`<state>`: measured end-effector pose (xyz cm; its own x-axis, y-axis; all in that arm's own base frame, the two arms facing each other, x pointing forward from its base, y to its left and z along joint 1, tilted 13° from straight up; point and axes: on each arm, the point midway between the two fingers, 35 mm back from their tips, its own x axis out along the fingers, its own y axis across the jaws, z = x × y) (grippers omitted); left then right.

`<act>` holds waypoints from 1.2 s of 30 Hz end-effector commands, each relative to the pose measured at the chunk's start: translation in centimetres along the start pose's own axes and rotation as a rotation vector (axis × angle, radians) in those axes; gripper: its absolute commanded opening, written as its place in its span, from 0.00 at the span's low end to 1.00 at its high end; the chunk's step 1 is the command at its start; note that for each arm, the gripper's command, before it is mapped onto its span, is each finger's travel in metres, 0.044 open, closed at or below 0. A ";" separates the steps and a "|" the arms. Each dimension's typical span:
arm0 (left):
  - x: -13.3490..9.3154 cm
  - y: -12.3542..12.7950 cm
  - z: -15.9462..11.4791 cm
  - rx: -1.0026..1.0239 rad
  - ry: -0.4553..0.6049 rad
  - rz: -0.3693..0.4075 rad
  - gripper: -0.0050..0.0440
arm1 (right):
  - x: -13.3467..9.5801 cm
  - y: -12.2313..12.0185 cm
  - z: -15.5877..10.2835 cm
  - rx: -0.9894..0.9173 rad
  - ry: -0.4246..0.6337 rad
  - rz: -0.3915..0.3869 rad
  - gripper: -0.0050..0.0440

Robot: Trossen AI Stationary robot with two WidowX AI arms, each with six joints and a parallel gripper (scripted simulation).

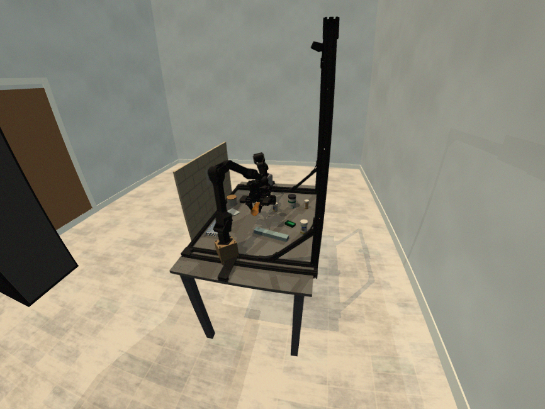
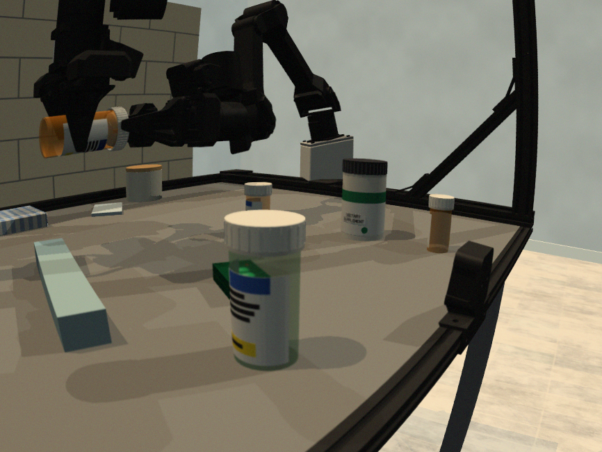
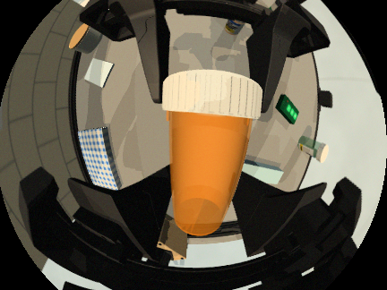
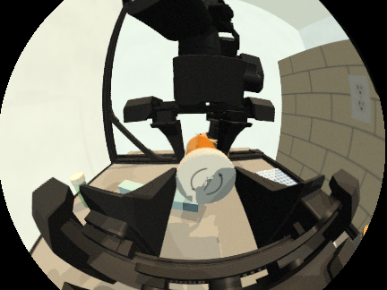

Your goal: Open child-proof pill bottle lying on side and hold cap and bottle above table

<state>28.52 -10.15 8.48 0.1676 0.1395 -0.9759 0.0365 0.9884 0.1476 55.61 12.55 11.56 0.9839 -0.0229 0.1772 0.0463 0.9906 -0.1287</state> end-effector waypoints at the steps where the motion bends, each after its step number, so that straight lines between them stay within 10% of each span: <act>1: 0.0 0.0 0.0 -0.004 0.000 0.002 0.10 | 0.0 0.0 -0.2 -0.007 0.004 0.001 0.54; 13: 0.0 0.0 0.0 -0.004 0.000 0.002 0.10 | 1.4 0.0 -0.2 -0.007 0.004 0.001 0.10; 36: 0.0 0.0 0.0 -0.004 0.000 0.002 0.10 | 1.6 0.0 -0.2 -0.043 0.004 0.001 0.10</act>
<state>27.86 -10.13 8.25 0.1388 0.1409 -0.9802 0.0428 0.9880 0.1481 56.94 12.57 11.53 0.9849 -0.0275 0.1708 0.0513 0.9894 -0.1361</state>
